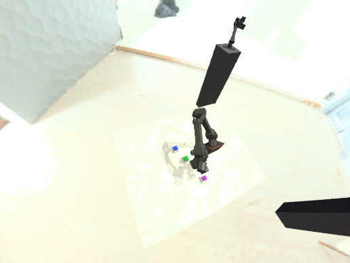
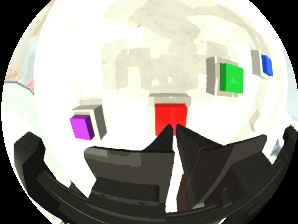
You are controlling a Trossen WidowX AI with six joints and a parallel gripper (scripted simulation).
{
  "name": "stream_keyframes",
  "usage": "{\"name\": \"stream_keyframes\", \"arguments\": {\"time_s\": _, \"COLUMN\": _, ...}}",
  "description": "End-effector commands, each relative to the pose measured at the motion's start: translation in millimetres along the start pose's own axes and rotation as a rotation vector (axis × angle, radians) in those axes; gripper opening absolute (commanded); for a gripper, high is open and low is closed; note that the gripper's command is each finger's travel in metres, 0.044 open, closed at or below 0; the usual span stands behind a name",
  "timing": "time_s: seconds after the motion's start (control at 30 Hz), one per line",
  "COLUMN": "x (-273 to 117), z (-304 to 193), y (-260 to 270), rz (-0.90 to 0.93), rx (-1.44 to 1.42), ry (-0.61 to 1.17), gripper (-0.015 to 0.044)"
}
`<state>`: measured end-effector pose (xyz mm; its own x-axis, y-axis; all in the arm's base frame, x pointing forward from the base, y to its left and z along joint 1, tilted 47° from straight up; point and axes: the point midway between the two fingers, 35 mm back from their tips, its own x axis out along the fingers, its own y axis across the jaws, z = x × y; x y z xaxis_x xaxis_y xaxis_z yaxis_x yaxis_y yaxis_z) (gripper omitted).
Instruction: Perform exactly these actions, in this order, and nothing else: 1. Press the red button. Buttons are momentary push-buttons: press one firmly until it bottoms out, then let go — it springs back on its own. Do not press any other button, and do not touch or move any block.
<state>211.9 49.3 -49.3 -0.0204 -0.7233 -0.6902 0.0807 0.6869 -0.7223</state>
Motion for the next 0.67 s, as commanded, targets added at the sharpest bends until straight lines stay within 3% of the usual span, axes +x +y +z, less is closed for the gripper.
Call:
{"name": "stream_keyframes", "arguments": {"time_s": 0.0, "x": -15.0, "z": 0.9, "y": 0.6, "rz": 0.009, "rx": 0.009, "ry": -0.004, "gripper": 0.002}}
{"name": "stream_keyframes", "arguments": {"time_s": 0.03, "x": -15.0, "z": 0.9, "y": 0.6, "rz": 0.009, "rx": 0.009, "ry": -0.004, "gripper": 0.002}}
{"name": "stream_keyframes", "arguments": {"time_s": 0.5, "x": -74.9, "z": 36.3, "y": 103.4, "rz": 0.023, "rx": 0.009, "ry": -0.005, "gripper": 0.0388}}
{"name": "stream_keyframes", "arguments": {"time_s": 0.63, "x": -79.8, "z": 38.4, "y": 113.0, "rz": 0.017, "rx": 0.011, "ry": -0.006, "gripper": 0.04}}
